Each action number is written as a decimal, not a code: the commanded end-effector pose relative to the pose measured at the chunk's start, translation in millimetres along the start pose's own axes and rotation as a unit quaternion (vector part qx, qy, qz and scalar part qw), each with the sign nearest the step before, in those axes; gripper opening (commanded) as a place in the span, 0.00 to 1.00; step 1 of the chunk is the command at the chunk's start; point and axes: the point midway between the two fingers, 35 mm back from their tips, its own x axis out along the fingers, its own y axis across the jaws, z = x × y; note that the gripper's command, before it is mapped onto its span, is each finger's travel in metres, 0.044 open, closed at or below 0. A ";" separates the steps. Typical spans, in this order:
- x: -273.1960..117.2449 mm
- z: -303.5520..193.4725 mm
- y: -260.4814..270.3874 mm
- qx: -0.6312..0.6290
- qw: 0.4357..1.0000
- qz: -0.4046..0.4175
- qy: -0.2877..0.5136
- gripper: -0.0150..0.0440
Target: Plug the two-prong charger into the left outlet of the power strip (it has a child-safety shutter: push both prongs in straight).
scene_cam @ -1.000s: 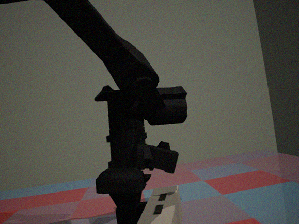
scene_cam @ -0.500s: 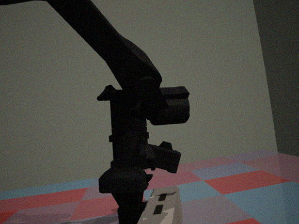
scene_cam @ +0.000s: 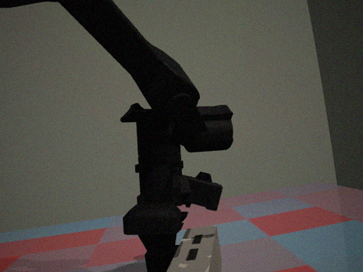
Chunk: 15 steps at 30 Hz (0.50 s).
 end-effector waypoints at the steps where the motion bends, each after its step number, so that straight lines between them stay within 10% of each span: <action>1: 0.0 9.7 -0.6 0.012 1.000 0.003 -0.011 0.25; 15: 0.3 7.9 -0.6 0.012 1.000 0.003 -0.011 0.25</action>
